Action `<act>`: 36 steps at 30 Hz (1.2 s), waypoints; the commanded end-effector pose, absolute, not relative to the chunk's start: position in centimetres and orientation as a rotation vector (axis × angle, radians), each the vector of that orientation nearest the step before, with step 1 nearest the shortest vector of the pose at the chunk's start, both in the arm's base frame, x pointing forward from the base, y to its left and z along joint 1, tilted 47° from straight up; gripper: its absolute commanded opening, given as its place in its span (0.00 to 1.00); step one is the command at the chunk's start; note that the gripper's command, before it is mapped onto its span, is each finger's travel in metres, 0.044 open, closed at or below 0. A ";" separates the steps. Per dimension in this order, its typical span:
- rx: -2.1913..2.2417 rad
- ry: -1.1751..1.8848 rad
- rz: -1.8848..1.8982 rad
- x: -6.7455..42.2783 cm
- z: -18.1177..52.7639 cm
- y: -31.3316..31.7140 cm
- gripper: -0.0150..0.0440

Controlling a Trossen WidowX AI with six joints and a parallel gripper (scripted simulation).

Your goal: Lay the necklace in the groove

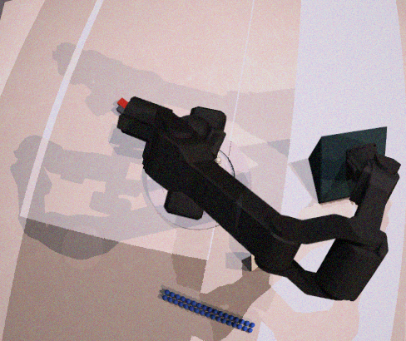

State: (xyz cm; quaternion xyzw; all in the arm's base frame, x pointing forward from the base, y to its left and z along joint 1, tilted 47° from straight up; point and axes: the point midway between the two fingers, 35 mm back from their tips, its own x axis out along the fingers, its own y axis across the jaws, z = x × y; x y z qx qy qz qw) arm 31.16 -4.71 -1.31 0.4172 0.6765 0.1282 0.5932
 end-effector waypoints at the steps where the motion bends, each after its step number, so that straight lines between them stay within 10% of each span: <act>1: 0.972 1.566 0.295 31.2 -1.3 -4.9 0.46; 36: 0.965 1.570 0.297 31.3 -3.1 -3.0 0.30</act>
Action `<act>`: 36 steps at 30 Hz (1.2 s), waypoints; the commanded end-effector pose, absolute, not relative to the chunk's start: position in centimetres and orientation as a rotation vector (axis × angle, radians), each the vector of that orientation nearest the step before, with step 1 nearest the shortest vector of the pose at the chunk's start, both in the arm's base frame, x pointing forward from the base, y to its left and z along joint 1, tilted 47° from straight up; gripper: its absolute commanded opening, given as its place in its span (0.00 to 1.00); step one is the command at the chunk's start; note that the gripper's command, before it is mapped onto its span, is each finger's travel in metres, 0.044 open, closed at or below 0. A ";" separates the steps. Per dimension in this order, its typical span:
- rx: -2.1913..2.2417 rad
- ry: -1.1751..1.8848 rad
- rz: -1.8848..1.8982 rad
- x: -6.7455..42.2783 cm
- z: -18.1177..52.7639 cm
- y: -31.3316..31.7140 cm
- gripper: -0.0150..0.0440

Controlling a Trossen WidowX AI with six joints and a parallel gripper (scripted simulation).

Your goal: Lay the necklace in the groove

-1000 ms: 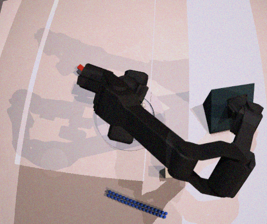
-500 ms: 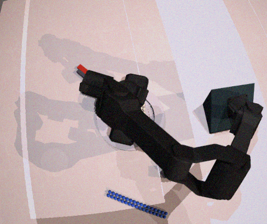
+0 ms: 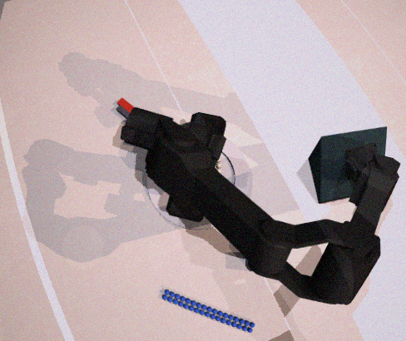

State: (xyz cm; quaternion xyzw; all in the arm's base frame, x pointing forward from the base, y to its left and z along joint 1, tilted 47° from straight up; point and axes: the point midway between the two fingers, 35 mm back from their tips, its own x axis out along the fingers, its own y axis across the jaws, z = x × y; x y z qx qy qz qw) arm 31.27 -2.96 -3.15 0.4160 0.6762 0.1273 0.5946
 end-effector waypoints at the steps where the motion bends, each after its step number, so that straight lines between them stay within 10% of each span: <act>1: 0.965 1.570 0.297 31.3 -3.1 -3.0 0.29; 36: 0.977 1.571 0.295 29.6 -0.7 -2.7 0.25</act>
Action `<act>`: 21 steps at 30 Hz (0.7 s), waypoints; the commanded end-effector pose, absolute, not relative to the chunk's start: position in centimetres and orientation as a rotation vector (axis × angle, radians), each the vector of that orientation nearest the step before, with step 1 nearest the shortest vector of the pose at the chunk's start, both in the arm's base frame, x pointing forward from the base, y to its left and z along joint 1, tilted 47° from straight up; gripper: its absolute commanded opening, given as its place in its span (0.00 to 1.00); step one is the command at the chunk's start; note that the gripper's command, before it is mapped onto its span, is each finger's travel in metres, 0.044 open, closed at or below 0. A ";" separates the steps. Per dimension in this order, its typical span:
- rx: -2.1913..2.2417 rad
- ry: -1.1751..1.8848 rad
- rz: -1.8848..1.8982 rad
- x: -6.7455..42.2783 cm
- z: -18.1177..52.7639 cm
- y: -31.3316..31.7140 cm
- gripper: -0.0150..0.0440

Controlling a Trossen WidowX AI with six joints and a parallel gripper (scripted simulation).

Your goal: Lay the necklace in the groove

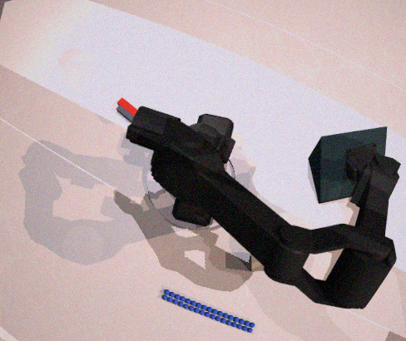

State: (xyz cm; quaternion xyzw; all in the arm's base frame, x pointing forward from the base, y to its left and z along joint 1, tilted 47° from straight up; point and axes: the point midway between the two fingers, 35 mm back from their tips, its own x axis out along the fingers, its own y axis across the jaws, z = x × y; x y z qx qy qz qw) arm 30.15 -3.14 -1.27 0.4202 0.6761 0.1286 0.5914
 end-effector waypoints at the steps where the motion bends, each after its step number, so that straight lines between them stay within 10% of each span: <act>1: 0.977 1.571 0.295 29.3 -0.6 -2.5 0.25; 21: 0.979 1.573 0.295 27.2 0.3 -0.4 0.25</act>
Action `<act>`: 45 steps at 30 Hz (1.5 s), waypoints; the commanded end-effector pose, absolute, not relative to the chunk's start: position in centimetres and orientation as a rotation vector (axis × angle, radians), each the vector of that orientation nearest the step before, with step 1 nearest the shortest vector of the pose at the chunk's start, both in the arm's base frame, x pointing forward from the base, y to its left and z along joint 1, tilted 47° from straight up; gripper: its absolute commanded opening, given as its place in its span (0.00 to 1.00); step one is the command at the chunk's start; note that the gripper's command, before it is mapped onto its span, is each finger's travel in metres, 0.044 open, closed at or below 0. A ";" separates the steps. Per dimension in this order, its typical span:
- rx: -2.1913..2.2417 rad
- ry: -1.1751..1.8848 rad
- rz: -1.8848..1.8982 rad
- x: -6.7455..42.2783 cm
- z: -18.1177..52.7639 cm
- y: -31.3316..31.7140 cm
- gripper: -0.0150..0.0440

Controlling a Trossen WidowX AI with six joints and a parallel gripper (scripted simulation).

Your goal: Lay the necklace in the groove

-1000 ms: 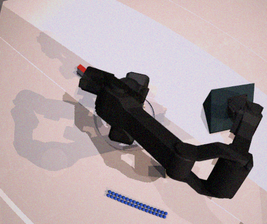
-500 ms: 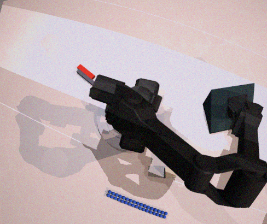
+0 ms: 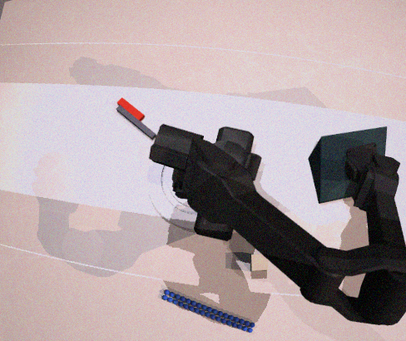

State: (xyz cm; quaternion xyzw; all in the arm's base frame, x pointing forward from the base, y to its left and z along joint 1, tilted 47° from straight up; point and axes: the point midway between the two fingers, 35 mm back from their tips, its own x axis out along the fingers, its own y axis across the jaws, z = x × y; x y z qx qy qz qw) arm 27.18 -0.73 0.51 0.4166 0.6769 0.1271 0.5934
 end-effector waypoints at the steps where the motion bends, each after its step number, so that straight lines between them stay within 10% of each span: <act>1: 0.979 1.573 0.295 27.2 0.2 -0.3 0.25; 7: 0.979 1.573 0.296 27.2 -0.4 0.4 0.25; 24: 0.976 1.573 0.295 27.1 0.5 -0.6 1.00; 45: 0.979 1.573 0.295 27.0 0.8 -0.9 1.00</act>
